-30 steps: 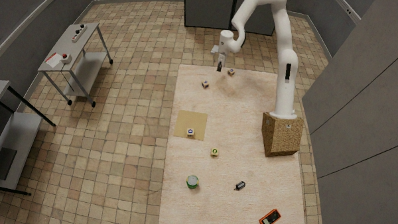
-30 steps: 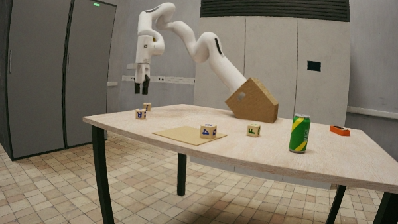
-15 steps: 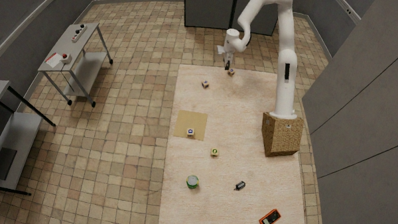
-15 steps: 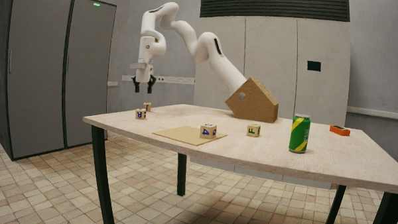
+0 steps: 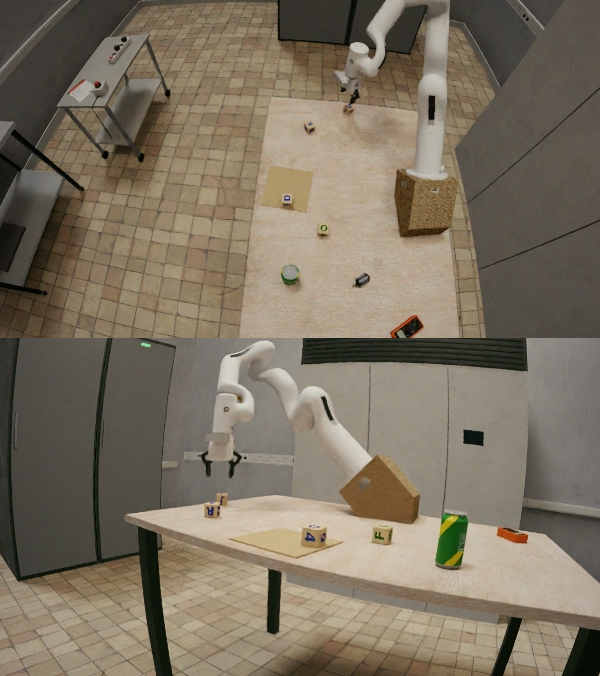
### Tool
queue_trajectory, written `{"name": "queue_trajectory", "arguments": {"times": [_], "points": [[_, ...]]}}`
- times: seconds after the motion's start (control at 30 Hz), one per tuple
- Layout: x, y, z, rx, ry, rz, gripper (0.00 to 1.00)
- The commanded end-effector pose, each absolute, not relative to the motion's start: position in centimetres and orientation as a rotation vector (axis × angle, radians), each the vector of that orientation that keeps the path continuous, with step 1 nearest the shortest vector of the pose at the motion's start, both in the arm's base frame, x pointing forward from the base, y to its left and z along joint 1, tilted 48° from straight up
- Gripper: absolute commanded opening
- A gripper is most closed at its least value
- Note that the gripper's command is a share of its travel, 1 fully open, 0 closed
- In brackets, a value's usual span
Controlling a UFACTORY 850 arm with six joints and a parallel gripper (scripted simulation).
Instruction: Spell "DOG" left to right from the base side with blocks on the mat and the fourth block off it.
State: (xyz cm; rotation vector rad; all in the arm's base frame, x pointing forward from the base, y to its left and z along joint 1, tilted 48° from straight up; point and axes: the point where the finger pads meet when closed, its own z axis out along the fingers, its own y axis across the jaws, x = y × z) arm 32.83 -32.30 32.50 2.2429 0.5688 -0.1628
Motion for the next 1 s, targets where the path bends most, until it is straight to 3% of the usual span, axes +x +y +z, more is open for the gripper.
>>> {"name": "queue_trajectory", "arguments": {"times": [0.0,0.73,0.77,0.97], "points": [[31.9,-32.5,32.8,2.224,0.676,-0.212,1.0],[30.9,-32.7,33.1,2.187,0.791,-0.268,1.0],[30.9,-32.7,33.1,2.187,0.791,-0.268,0.87],[30.9,-32.7,33.1,2.187,0.791,-0.268,0.87]]}}
